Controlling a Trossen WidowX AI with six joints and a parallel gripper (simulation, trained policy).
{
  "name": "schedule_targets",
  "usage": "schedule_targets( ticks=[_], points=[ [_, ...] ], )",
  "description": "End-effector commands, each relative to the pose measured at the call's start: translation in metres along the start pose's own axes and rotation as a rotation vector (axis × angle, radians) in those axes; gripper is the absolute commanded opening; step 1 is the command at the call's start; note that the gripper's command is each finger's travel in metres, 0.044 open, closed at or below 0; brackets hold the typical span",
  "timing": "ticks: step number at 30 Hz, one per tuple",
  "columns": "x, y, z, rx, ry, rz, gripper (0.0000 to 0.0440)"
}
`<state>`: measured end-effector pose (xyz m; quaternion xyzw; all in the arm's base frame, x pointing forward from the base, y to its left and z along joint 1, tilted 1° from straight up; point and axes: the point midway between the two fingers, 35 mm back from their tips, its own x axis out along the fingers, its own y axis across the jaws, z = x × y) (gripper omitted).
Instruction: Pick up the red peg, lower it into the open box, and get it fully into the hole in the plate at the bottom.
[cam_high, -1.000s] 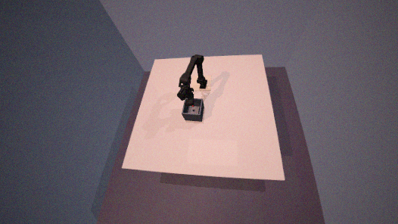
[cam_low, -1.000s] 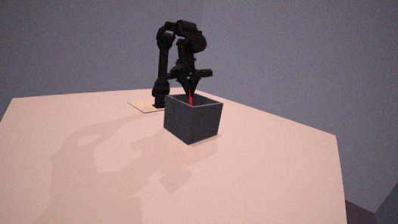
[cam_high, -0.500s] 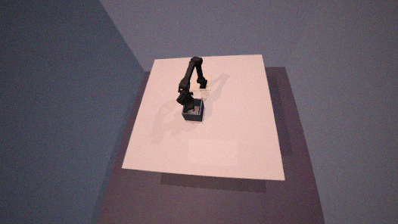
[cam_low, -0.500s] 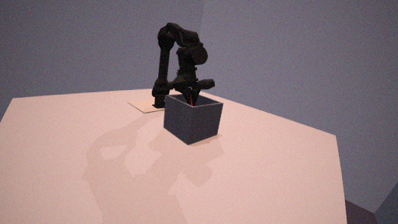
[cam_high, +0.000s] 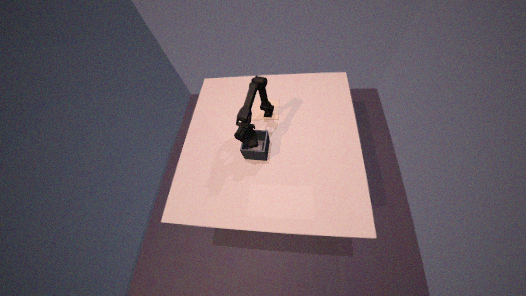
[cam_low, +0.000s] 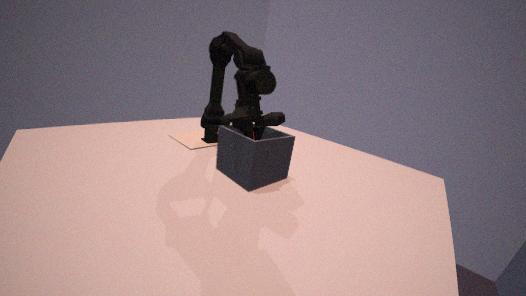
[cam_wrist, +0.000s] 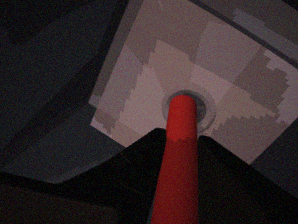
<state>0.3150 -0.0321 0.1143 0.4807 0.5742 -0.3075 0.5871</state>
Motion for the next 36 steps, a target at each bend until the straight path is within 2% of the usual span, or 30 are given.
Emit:
schedule_targets(
  ticks=[1,11,15,20,36],
  points=[
    [0.021,-0.005,0.000,-0.035,0.032,-0.024,0.0024],
    [0.042,-0.016,0.000,-0.072,0.051,-0.067,0.0073],
    [0.051,-0.019,0.000,-0.078,0.064,-0.081,0.0137],
    [0.047,-0.021,0.001,-0.067,0.096,-0.102,0.0139],
    [0.030,0.017,0.017,-0.084,0.156,0.045,0.0143]
  ],
)
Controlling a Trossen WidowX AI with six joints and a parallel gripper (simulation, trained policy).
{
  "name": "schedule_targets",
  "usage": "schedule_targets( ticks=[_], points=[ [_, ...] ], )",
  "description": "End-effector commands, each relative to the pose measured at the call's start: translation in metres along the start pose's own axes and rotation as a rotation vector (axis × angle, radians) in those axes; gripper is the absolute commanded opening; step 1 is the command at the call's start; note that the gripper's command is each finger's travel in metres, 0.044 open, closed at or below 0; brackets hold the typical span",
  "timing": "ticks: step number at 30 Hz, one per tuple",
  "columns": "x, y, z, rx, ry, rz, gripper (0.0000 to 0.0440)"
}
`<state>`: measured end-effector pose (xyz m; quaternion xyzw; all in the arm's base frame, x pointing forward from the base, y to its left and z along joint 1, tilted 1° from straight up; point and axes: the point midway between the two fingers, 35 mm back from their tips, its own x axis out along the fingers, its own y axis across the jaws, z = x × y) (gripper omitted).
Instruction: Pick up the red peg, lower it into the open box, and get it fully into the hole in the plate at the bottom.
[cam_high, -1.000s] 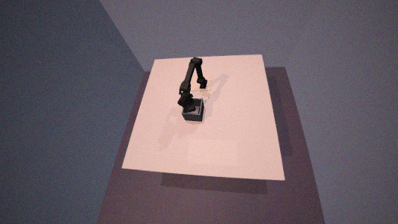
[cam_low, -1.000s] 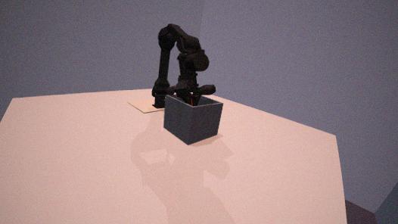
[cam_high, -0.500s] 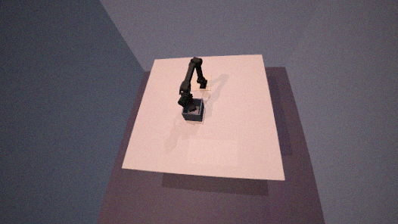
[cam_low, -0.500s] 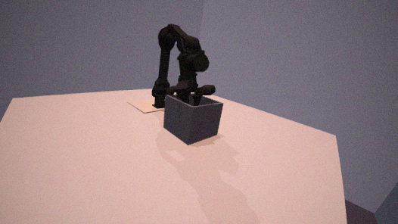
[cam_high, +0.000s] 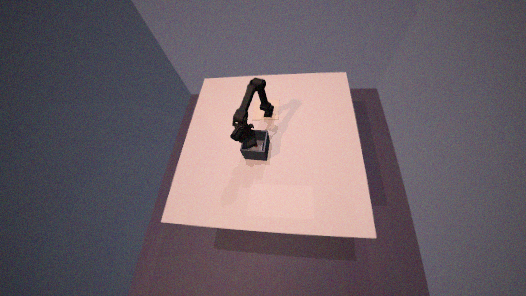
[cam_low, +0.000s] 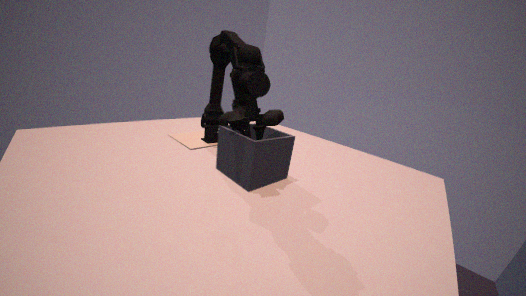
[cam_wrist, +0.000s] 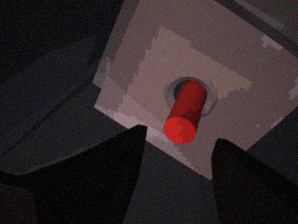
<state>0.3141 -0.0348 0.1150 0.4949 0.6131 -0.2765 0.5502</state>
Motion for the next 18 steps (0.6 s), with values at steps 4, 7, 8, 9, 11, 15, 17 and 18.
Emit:
schedule_targets(
  ticks=[4,7,8,9,11,15,17,18],
  points=[
    [0.021,0.031,0.020,-0.102,0.033,0.102,0.0142],
    [0.015,0.041,0.021,-0.119,0.038,0.143,0.0141],
    [0.013,0.042,0.024,-0.121,0.022,0.144,0.0146],
    [0.012,0.043,0.027,-0.127,0.002,0.142,0.0156],
    [0.009,0.045,0.028,-0.134,0.003,0.148,0.0161],
    [0.006,0.050,0.027,-0.148,0.037,0.171,0.0160],
    [0.005,0.052,0.027,-0.155,0.052,0.184,0.0159],
    [0.004,0.053,0.026,-0.159,0.059,0.191,0.0159]
  ],
)
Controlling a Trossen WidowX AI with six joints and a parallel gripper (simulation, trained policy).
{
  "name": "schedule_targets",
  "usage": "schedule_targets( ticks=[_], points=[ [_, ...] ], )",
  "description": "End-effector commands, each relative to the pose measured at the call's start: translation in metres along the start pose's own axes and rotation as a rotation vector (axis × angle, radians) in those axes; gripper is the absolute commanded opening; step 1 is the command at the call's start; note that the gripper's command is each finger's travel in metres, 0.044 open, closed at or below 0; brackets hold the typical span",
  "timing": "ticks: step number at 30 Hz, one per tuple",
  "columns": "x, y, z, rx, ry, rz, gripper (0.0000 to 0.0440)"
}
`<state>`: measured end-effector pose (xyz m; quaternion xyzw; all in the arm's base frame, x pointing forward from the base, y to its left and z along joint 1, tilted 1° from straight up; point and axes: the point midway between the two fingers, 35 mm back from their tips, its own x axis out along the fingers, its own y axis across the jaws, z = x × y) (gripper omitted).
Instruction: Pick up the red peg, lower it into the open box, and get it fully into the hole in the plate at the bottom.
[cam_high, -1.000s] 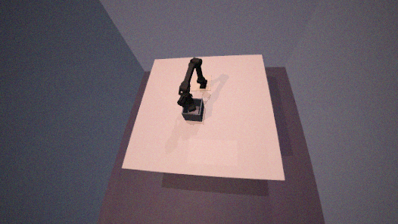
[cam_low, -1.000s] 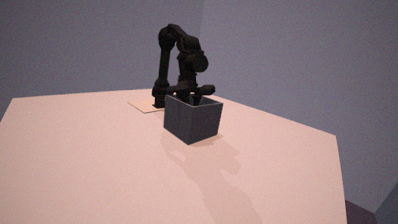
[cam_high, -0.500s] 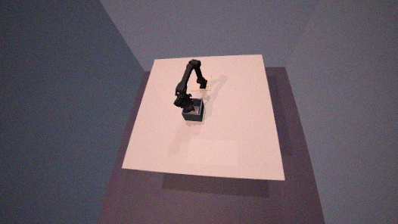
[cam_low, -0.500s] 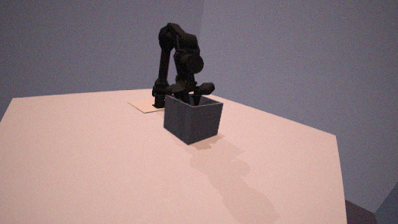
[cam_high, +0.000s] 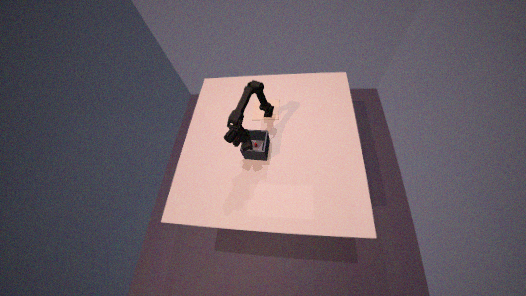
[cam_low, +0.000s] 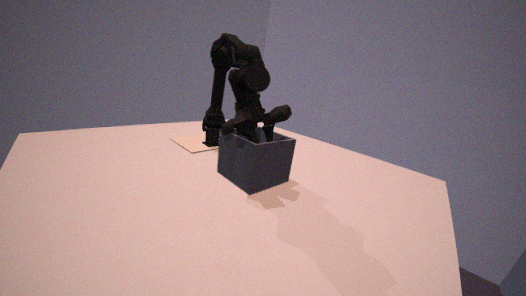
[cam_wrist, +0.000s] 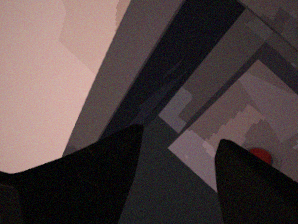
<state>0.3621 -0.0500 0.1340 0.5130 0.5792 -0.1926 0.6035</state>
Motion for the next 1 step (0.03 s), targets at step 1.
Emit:
schedule_targets(
  ticks=[1],
  points=[
    [0.0231,0.0083,-0.0011,-0.040,0.078,0.025,0.0158]
  ],
)
